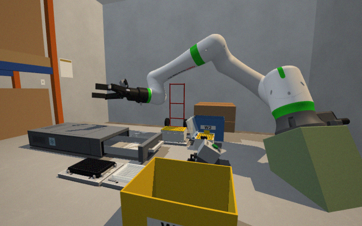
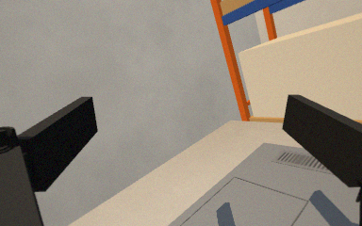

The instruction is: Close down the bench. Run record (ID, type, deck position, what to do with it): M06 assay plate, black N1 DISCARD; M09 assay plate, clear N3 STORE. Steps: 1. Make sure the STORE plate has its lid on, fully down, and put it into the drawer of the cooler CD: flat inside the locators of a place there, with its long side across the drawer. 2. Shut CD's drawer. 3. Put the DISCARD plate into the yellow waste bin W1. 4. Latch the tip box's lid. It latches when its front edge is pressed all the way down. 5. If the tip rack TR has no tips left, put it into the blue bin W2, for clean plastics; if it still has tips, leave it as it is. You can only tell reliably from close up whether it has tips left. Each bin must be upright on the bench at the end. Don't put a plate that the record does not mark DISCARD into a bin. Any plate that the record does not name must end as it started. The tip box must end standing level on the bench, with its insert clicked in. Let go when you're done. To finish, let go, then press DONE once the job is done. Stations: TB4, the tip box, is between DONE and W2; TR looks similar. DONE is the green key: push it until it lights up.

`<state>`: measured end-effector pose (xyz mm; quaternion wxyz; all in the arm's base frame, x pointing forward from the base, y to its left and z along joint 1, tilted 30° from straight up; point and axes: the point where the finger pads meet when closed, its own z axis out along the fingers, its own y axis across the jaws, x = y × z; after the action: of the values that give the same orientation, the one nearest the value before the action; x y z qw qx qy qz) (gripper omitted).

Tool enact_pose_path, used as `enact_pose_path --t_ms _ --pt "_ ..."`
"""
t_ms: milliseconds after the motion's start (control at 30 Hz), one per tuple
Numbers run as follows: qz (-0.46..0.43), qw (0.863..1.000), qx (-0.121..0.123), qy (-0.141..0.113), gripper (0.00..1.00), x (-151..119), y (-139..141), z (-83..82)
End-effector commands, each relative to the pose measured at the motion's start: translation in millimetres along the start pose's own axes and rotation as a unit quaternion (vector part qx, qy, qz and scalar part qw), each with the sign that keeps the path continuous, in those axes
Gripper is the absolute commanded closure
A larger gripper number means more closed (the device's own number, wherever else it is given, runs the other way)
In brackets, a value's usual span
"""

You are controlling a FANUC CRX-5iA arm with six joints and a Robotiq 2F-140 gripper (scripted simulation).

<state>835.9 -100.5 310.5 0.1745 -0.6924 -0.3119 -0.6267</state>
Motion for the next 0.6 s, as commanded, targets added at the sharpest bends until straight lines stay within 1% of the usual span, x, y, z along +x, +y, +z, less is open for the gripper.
enact_pose_path --t_ms 0,533,567 --pt "-0.001 1.0 0.0 0.001 0.0 1.6 -0.2 0.2" --pt "-0.001 1.0 0.0 0.001 0.0 1.6 -0.2 0.2" --pt "-0.015 1.0 0.006 -0.004 0.9 0.2 -4.6 1.7"
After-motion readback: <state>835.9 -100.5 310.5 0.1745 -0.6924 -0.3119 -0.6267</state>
